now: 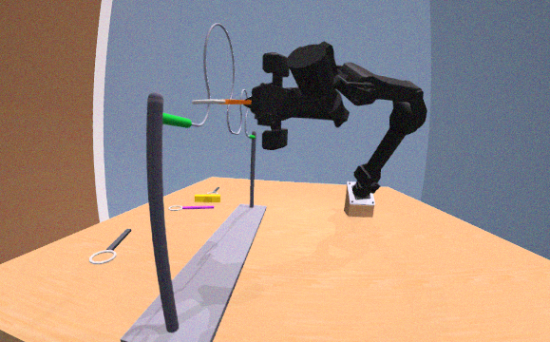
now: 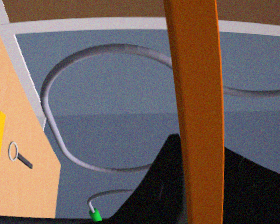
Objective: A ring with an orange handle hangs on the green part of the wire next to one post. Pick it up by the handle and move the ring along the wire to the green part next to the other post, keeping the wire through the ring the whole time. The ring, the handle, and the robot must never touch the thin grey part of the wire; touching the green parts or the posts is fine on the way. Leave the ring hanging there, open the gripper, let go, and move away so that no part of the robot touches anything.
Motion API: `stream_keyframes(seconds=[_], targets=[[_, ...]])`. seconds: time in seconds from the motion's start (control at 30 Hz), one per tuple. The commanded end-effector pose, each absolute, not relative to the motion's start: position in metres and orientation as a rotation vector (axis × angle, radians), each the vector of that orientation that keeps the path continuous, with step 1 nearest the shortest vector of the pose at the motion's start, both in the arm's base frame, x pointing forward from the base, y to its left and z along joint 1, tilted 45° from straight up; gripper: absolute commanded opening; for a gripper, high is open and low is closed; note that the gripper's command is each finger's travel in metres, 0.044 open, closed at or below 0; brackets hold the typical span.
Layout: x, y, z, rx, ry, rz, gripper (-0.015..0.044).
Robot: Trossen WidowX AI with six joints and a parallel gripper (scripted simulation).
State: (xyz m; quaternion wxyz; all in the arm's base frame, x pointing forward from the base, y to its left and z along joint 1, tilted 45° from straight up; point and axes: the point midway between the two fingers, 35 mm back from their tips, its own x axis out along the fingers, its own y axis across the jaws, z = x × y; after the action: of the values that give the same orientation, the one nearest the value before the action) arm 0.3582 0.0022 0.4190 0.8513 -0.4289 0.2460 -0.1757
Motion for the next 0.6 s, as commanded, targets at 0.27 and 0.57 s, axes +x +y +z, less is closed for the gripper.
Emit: stream_keyframes(seconds=[0.27, 0.57], targets=[[0.357, -0.013, 0.442, -1.048, 0.503, -0.407, -0.0150], [0.363, -0.026, 0.462, -1.191, 0.441, -0.392, -0.0150]])
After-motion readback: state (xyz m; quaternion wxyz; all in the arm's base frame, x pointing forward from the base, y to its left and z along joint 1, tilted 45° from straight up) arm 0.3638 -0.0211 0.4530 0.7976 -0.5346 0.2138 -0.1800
